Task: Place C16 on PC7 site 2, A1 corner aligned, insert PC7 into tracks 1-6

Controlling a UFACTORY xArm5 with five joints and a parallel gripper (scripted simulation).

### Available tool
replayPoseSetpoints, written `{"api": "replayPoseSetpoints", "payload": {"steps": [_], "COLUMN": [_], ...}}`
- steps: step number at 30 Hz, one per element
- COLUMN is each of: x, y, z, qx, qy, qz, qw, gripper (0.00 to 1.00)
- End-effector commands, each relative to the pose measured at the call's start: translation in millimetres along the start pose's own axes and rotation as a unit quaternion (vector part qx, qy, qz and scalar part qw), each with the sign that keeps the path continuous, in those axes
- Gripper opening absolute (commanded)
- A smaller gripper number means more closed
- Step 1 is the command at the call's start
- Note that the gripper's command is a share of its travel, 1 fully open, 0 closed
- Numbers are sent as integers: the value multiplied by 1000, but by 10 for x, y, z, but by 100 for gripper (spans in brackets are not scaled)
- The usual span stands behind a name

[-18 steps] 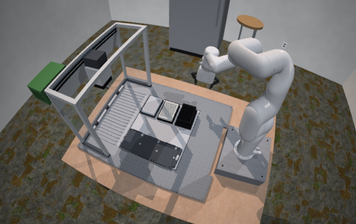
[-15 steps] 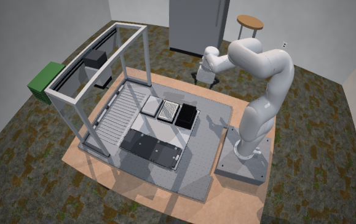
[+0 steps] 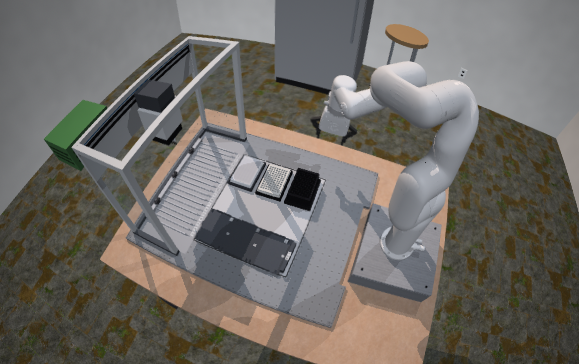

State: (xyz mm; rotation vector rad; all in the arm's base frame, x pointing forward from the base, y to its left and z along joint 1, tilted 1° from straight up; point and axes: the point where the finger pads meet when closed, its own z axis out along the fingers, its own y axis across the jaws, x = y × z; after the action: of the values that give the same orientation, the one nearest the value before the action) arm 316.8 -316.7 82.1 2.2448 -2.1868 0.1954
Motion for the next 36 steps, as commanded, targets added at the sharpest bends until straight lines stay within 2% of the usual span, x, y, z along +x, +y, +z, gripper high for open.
{"api": "replayPoseSetpoints", "payload": {"steps": [1, 4, 9, 14, 20, 25, 33, 36], "x": [-52, -147, -251, -431, -551, -743, -914, -1035], "y": [-80, -185, -302, -450, -548, -673, -777, -836], "z": [-56, -121, -201, -309, -387, -501, -607, -678], "qx": [1, 0, 2, 0, 1, 0, 1, 0], "qy": [-1, -4, -6, -13, -14, -21, -24, -27], "qz": [-33, -83, -85, -167, -170, -251, -270, -317], "qw": [999, 997, 996, 986, 985, 968, 963, 948], "gripper": [100, 100, 100, 100, 100, 100, 100, 100]}}
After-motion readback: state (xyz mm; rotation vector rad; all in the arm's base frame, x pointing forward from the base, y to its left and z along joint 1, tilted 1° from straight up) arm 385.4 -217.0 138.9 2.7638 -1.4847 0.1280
